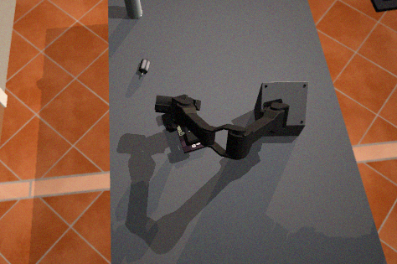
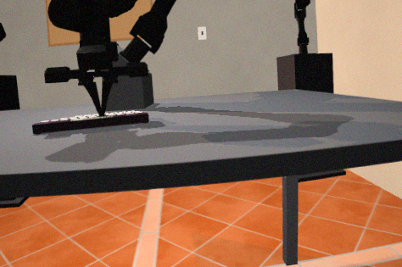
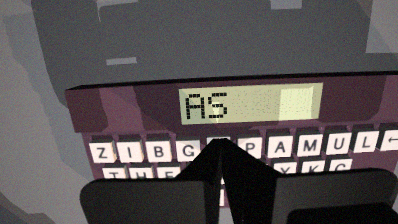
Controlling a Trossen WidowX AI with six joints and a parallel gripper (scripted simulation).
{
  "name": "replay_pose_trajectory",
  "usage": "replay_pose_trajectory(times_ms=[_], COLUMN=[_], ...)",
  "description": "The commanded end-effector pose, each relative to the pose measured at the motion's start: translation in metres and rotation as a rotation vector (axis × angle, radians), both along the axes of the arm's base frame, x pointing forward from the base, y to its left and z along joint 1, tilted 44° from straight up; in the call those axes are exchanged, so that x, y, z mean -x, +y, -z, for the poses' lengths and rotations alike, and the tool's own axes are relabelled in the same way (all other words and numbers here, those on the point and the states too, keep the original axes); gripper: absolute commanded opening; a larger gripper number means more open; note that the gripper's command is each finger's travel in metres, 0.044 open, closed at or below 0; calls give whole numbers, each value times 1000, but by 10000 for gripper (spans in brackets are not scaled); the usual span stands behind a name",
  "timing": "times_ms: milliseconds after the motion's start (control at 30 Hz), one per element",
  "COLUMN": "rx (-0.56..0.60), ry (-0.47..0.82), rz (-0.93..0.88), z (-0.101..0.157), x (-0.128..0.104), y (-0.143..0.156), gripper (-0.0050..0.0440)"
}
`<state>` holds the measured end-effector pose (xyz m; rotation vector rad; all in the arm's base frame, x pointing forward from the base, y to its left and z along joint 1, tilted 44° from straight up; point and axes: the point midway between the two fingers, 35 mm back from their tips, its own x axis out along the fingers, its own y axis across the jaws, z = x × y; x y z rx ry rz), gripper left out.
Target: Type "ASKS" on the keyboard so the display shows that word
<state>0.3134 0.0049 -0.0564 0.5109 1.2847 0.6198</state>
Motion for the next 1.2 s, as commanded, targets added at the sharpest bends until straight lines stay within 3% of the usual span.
replay_pose_trajectory(times_ms=[0,167,333,467,667,833,1167], rx=[-6,1,14,13,13,7,-8], ry=[4,-10,-26,-27,-18,-7,6], rz=[-5,-2,-2,-2,4,-2,-1], z=[1,-2,-29,-31,-16,17,29], x=[1,-2,0,0,1,12,14], y=[3,0,-25,-27,-37,-68,-53], gripper=[-50,-50,-50,-50,-50,-50,-50])
